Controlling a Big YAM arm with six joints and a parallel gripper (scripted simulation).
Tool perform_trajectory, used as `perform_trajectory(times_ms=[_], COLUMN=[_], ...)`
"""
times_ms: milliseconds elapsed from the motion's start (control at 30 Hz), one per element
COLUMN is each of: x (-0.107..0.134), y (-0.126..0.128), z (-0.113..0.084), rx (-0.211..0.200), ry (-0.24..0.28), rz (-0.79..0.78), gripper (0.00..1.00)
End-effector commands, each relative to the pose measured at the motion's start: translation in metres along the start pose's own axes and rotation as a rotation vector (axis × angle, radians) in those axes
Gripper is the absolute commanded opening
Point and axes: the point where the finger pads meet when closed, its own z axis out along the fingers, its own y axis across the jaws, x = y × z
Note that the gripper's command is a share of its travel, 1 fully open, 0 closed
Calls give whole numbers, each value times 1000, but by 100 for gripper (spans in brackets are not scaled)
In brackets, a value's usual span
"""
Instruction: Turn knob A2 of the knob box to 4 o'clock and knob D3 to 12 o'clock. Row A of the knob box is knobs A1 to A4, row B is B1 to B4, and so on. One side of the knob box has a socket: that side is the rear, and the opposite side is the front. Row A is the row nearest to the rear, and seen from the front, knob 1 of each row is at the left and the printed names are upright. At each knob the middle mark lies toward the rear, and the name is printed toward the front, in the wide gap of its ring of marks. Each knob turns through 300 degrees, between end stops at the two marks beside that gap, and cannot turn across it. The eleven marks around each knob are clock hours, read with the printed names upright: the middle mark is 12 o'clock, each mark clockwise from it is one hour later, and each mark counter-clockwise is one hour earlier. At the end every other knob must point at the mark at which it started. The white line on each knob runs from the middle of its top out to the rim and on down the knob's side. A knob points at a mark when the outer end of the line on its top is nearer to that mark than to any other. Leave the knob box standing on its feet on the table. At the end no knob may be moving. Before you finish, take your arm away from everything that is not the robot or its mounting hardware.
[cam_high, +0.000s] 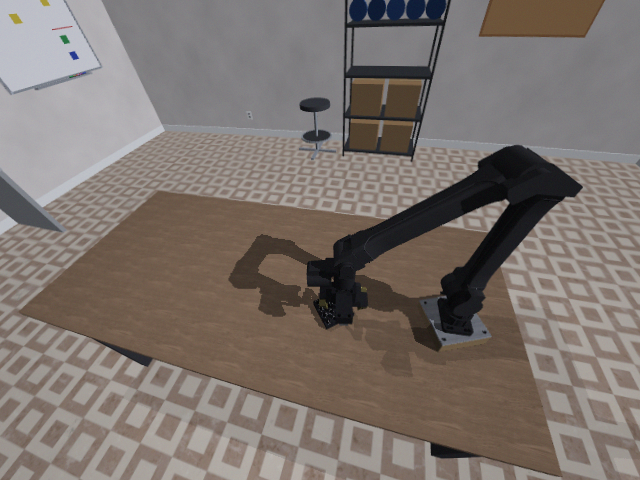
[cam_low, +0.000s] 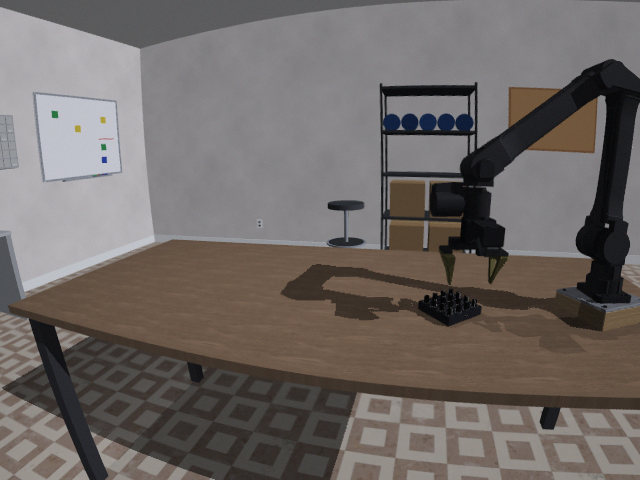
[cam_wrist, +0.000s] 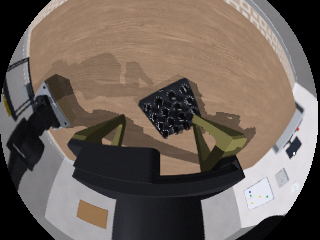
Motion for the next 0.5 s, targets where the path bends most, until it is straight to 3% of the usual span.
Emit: perform_trajectory(times_ms=[0, 467], x=[7, 11], y=[-24, -22], z=[-25, -27], rx=[61, 57], ry=[-6, 5], rz=[-147, -501], gripper=[100, 100])
